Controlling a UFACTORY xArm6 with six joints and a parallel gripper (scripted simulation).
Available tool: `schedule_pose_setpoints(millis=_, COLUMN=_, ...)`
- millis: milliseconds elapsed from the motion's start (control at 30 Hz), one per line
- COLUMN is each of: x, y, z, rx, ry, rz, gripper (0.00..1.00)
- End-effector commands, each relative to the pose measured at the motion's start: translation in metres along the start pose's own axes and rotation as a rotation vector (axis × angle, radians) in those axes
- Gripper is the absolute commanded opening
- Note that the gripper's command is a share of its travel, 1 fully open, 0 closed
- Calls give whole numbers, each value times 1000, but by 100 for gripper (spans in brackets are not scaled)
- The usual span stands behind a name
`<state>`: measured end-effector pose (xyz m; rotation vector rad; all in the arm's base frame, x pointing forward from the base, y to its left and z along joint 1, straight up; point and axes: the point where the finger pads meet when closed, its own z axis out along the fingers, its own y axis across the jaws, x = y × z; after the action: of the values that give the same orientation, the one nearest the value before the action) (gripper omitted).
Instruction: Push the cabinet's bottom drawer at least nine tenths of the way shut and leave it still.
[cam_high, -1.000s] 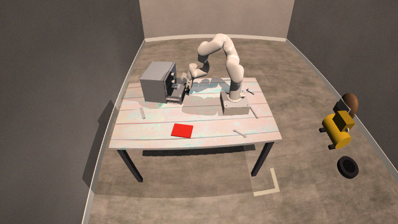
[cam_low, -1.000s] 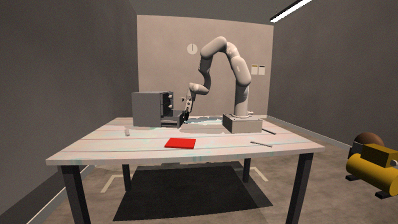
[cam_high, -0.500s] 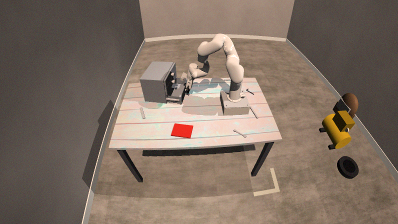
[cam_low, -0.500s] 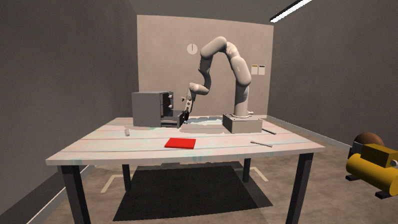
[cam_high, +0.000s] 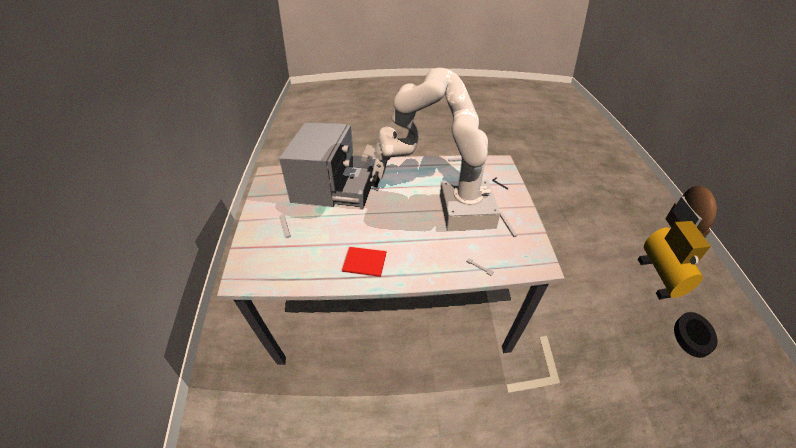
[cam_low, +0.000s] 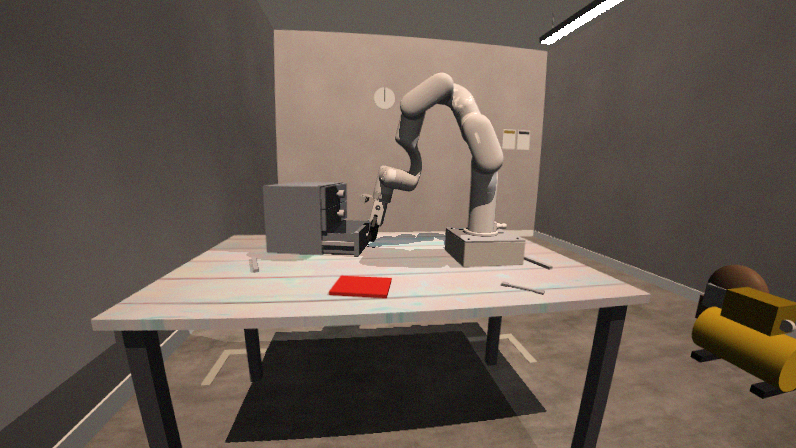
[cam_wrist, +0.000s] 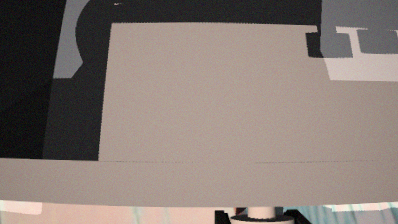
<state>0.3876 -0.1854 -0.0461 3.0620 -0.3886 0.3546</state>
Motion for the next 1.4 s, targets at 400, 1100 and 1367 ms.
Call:
schedule_pose_setpoints(millis=400, x=1, y=0, z=-1, rx=6, ry=80, rz=0, gripper=0)
schedule_pose_setpoints(millis=1100, x=1, y=0, z=-1, rx=6, ry=185, rz=0, gripper=0)
schedule_pose_setpoints(millis=1367, x=1, y=0, z=-1, rx=7, ry=225, rz=0, gripper=0)
